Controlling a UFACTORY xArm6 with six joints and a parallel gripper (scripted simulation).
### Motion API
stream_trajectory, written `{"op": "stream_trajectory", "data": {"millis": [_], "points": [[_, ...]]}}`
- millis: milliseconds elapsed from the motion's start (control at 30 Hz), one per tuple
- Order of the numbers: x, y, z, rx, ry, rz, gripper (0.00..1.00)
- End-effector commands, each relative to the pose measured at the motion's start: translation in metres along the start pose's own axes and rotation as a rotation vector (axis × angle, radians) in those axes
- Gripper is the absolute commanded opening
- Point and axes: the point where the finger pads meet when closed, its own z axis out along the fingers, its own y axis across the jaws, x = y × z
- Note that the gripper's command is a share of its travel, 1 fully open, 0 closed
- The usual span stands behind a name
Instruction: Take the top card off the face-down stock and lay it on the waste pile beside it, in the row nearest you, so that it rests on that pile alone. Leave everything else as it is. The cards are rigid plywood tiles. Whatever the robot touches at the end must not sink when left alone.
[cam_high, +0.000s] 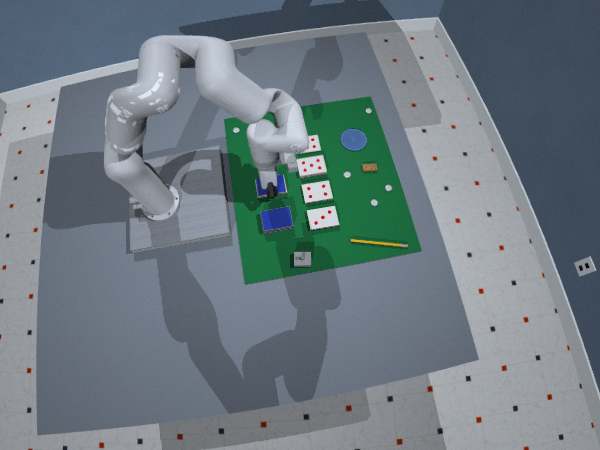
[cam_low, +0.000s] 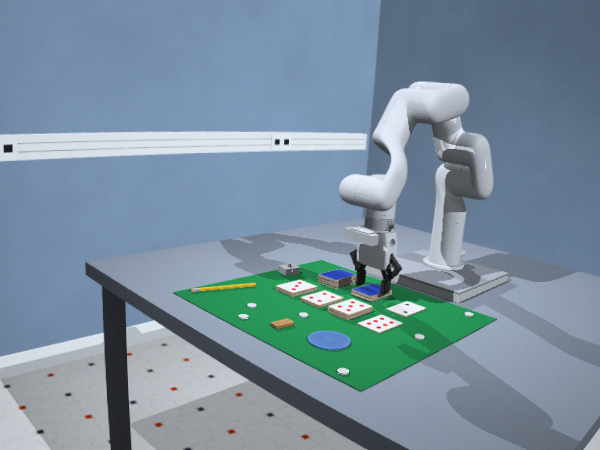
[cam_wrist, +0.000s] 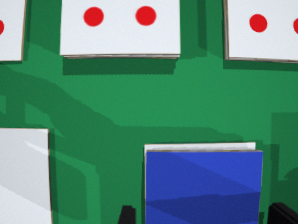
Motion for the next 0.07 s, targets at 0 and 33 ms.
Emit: {"op": "stream_trajectory", "data": {"millis": [0, 33], "points": [[0.0011, 0.0, -0.001, 0.0, 0.003, 0.0, 0.87], [0.0011, 0.0, -0.001, 0.0, 0.003, 0.0, 0.87]]}}
